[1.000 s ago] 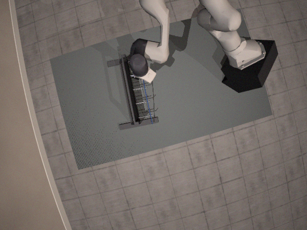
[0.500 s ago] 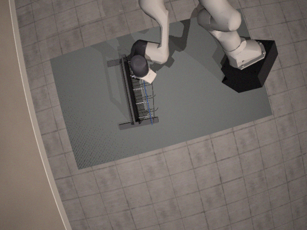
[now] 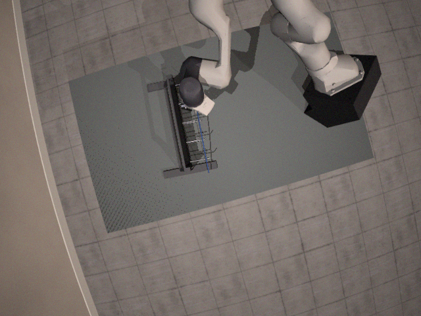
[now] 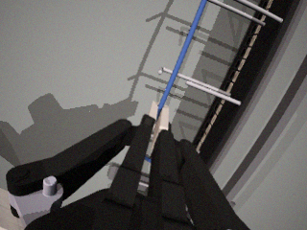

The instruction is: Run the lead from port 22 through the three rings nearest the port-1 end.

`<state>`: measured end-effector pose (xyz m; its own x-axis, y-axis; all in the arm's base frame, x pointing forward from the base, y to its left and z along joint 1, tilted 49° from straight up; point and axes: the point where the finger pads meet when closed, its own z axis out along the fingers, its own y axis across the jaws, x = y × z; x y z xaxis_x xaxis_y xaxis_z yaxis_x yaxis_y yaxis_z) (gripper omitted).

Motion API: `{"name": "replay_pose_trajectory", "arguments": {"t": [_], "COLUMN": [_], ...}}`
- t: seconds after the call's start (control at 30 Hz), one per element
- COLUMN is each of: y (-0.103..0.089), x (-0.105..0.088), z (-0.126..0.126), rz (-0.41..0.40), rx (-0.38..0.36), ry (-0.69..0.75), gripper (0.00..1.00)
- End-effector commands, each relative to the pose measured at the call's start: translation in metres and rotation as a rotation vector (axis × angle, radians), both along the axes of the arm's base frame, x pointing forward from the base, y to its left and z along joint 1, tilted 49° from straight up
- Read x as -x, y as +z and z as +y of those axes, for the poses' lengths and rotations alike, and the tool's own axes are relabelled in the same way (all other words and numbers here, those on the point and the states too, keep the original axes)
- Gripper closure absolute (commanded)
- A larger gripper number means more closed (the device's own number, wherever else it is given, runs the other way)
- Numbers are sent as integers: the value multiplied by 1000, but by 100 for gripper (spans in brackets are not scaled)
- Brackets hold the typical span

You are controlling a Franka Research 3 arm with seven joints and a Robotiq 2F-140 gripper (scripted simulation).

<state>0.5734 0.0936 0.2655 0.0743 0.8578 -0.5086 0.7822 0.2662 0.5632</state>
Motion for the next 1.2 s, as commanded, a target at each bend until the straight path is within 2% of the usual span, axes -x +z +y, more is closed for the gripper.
{"name": "replay_pose_trajectory", "arguments": {"t": [0.0, 1.17], "y": [-1, -16], "x": [-5, -19], "z": [0, -11], "rz": [-9, -9], "rx": [-9, -9], "ry": [0, 0], "gripper": [100, 100]}}
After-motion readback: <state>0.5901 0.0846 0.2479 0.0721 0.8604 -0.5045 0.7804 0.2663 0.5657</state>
